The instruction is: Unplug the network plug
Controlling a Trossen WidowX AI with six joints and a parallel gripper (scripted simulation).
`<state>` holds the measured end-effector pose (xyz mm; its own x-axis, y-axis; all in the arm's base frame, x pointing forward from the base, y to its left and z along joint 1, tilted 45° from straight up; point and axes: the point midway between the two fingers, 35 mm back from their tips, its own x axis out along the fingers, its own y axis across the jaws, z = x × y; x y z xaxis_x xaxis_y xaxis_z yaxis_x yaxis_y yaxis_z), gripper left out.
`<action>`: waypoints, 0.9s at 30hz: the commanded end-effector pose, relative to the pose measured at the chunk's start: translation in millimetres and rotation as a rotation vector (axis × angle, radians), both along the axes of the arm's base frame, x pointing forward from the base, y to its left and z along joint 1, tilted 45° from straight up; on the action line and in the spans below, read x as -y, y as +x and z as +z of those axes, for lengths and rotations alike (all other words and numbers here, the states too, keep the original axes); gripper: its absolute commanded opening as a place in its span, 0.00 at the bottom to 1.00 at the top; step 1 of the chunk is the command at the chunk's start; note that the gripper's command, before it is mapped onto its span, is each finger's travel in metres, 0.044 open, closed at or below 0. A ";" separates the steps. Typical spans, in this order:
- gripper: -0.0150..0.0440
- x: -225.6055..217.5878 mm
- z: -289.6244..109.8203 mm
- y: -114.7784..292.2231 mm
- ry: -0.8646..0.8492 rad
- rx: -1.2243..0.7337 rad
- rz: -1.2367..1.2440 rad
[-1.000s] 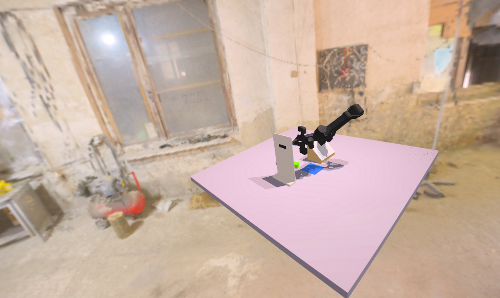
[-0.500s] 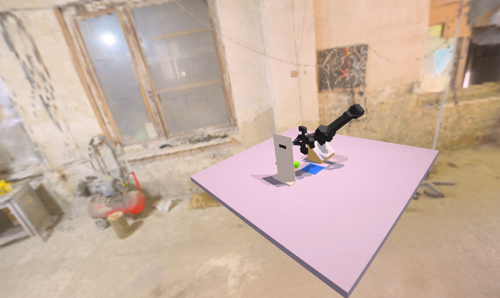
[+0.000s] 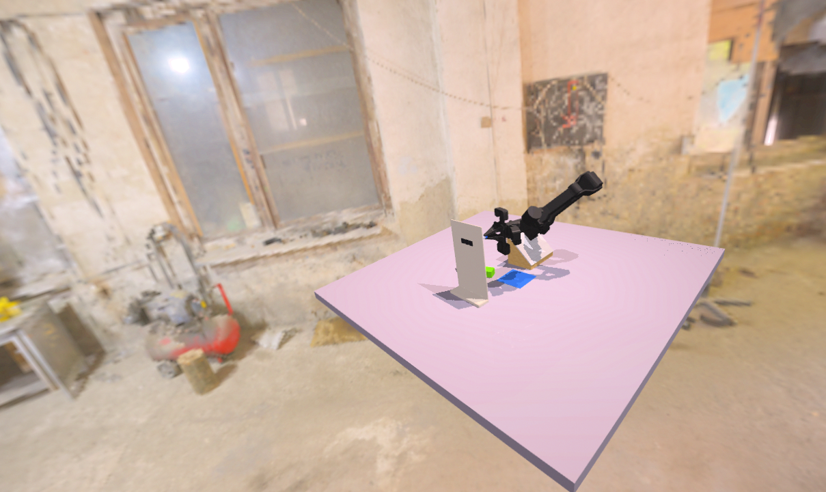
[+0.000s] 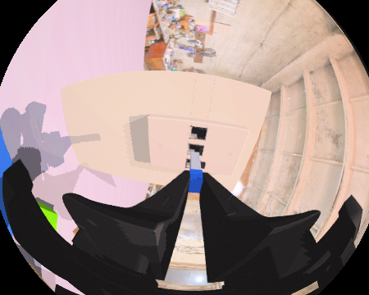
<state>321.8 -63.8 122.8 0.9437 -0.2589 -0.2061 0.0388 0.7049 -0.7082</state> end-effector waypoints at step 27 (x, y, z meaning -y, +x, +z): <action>0.25 -3.1 0.3 -10.4 0.003 -0.007 -0.005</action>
<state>314.1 -60.8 125.2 0.9435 -0.2589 -0.2068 0.0383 0.7052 -0.7080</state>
